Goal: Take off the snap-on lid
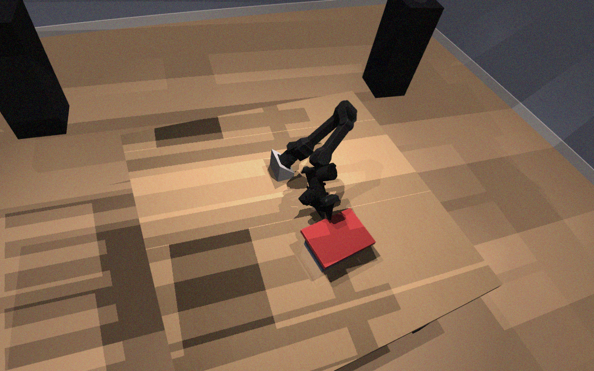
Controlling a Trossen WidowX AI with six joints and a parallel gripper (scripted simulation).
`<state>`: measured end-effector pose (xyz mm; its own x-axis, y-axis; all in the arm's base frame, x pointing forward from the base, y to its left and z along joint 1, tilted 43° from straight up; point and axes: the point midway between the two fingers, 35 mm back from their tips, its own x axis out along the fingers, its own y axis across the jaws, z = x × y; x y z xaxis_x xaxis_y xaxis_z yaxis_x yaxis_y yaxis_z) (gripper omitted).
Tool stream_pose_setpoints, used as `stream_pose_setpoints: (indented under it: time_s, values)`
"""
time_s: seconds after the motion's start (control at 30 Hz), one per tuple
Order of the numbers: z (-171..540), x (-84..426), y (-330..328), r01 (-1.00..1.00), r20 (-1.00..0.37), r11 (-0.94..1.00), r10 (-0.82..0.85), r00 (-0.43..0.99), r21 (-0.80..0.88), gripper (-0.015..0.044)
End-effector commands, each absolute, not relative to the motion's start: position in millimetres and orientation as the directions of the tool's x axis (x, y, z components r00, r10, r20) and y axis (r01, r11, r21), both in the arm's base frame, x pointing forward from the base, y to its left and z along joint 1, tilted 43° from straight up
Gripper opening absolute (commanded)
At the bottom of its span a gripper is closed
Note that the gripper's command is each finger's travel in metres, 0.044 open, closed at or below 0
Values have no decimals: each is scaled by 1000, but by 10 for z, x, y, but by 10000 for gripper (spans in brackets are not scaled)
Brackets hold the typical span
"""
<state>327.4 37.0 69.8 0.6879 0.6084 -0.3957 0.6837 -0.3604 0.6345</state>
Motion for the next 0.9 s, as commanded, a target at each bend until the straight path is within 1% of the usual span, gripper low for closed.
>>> stream_pose_setpoints:
  time_s: [0.0, 0.2, 0.3, 0.63, 0.73, 0.77, 0.87]
  values:
    - [668, 3316, 415, 684, -395, -367, 607, 689, 630, 235]
    - [644, 3358, 470, 682, -390, -370, 608, 691, 631, 235]
    - [644, 3358, 470, 682, -390, -370, 608, 691, 631, 156]
    - [644, 3358, 470, 682, -390, -370, 608, 691, 631, 90]
    - [644, 3358, 470, 682, -390, -370, 608, 691, 631, 11]
    - [644, 3358, 470, 682, -390, -370, 608, 691, 631, 0]
    - [652, 3358, 468, 681, -389, -368, 609, 691, 634, 0]
